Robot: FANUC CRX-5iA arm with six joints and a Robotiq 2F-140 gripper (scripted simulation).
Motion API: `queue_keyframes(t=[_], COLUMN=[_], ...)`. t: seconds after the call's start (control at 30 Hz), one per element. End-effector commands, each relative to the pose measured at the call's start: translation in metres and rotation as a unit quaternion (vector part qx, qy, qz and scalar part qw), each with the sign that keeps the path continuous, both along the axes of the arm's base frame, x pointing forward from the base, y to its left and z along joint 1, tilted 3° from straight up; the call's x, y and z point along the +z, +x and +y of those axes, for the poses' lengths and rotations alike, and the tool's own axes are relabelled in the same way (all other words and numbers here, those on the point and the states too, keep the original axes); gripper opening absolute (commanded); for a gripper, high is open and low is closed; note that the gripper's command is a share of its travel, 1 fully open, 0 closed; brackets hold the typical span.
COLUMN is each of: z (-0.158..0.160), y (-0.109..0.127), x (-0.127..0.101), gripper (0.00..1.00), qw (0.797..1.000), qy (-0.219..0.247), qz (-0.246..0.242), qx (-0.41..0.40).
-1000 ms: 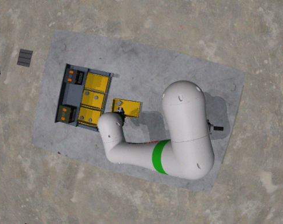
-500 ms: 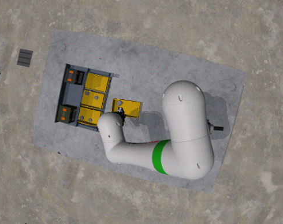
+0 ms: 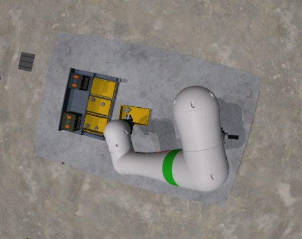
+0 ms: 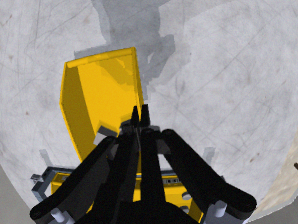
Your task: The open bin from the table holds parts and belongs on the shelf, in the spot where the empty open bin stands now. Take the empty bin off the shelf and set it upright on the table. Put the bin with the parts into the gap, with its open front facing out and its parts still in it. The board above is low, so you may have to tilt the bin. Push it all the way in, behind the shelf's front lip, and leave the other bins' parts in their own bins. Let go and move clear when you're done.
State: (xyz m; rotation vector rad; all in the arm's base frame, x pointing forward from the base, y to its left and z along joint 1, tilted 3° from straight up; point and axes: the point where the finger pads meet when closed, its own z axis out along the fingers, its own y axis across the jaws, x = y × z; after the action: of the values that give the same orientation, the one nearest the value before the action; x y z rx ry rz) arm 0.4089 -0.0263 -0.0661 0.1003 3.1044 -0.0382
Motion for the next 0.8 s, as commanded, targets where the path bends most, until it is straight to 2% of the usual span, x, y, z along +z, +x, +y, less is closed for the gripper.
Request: queue_keyframes(t=[0.0,0.27,0.77], z=[0.0,0.0,0.001], y=[0.001,0.001,-0.001], x=[0.002,0.01,0.044], gripper=[0.1,0.1,0.1], qw=[1.0,1.0,1.0], qy=[0.0,0.0,0.0], qz=[-0.001,-0.001,-0.001], qx=[0.0,0.0,0.0])
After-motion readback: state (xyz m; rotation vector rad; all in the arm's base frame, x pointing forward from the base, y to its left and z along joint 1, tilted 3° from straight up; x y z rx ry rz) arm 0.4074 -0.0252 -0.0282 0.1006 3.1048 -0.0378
